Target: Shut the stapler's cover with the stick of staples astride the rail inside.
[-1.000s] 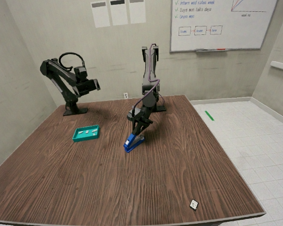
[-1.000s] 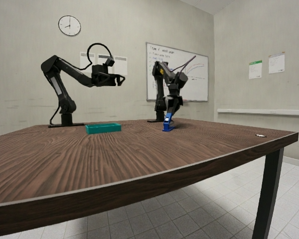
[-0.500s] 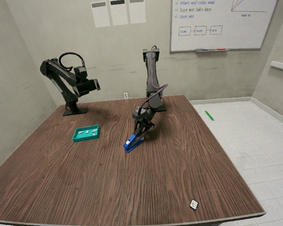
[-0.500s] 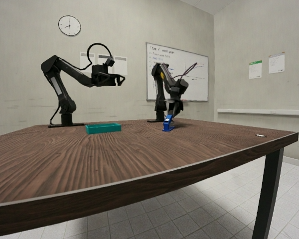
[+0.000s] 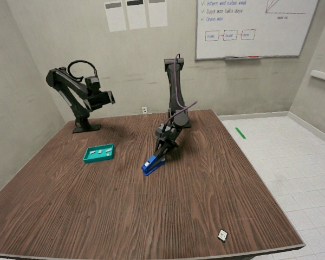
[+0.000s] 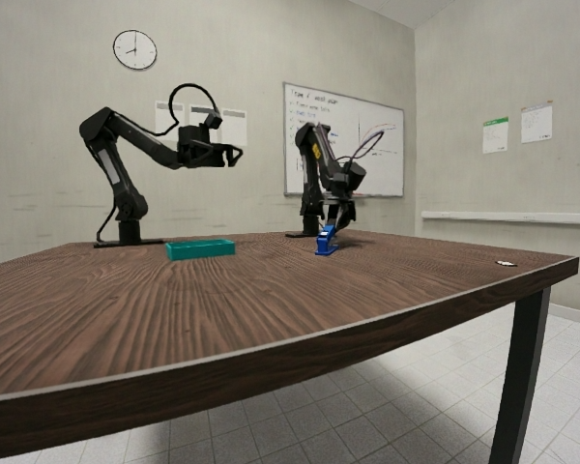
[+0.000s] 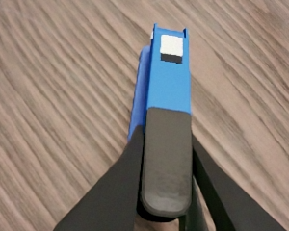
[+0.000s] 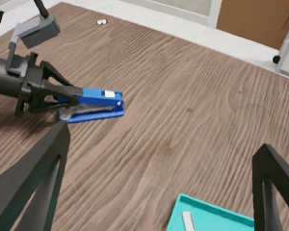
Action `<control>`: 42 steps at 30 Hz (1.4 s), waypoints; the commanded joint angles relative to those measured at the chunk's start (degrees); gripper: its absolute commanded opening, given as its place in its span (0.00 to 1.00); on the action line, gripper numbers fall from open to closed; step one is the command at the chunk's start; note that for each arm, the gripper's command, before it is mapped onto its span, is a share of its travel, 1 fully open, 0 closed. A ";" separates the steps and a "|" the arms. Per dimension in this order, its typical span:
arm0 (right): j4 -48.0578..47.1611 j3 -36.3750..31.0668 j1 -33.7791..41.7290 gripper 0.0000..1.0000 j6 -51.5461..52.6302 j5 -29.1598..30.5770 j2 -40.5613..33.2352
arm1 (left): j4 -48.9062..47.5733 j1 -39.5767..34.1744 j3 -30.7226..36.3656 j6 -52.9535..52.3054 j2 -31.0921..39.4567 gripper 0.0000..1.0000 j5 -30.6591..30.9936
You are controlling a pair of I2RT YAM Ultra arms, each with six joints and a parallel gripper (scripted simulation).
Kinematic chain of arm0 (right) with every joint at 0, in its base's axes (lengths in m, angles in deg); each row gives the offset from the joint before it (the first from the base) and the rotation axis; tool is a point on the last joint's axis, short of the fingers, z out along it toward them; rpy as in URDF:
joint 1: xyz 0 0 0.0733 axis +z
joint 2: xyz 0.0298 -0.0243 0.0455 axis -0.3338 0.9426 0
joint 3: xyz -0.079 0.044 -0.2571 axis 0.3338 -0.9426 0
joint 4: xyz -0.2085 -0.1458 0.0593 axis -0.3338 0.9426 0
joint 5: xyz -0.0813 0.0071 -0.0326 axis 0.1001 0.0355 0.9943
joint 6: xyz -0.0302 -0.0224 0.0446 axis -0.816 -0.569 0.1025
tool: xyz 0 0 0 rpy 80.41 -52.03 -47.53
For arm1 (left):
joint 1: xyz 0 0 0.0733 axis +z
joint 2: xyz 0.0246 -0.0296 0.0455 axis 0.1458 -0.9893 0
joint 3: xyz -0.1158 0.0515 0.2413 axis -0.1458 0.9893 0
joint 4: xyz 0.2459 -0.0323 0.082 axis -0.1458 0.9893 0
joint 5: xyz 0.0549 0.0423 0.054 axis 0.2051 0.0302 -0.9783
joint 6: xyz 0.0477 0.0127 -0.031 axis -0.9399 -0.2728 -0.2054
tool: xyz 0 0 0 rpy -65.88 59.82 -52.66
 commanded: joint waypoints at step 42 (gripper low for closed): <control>1.40 -1.06 -6.65 1.00 -0.29 -24.48 -3.54 | 47.52 -0.08 -15.18 -7.42 12.15 1.00 -13.81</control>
